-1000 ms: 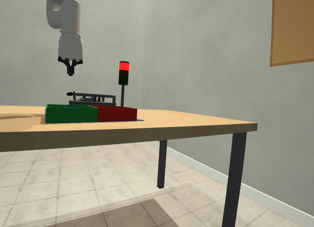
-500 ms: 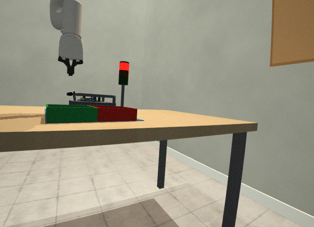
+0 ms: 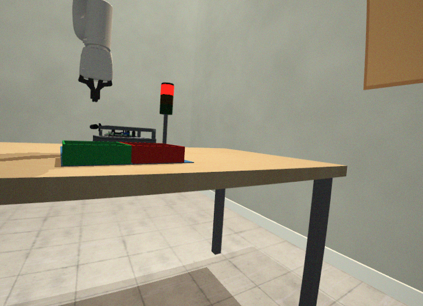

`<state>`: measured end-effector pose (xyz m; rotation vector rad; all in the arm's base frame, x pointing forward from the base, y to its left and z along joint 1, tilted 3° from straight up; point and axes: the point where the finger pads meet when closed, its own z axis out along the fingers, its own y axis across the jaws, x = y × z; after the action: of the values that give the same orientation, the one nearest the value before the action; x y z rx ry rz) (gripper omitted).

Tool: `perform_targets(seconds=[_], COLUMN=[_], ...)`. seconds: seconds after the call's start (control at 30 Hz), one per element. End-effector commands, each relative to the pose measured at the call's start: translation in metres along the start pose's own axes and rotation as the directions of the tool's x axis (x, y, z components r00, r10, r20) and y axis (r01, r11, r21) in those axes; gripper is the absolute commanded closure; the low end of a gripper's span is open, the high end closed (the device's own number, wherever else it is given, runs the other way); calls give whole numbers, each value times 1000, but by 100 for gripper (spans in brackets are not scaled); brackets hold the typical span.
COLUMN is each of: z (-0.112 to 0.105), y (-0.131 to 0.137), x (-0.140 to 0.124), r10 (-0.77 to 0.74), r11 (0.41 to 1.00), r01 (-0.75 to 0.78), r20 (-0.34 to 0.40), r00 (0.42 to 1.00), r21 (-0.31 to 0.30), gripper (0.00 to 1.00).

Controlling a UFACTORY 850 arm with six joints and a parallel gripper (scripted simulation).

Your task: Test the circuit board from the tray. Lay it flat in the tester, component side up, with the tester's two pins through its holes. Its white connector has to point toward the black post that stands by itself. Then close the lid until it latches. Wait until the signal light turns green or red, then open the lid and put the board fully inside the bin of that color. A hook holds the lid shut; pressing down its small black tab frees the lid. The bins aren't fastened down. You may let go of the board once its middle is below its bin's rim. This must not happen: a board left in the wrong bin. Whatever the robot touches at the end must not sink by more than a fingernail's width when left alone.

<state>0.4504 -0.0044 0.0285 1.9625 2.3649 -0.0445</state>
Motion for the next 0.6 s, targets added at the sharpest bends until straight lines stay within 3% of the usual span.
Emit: perform_targets(seconds=[0.0,0.57], z=[-4,-14], y=[1,1], x=[0,0], r10=[-1,-1], r11=[1000,1000], r01=[1,1], r20=[-16,-16], r00=[1000,1000], r21=[11,11], gripper=[100,100])
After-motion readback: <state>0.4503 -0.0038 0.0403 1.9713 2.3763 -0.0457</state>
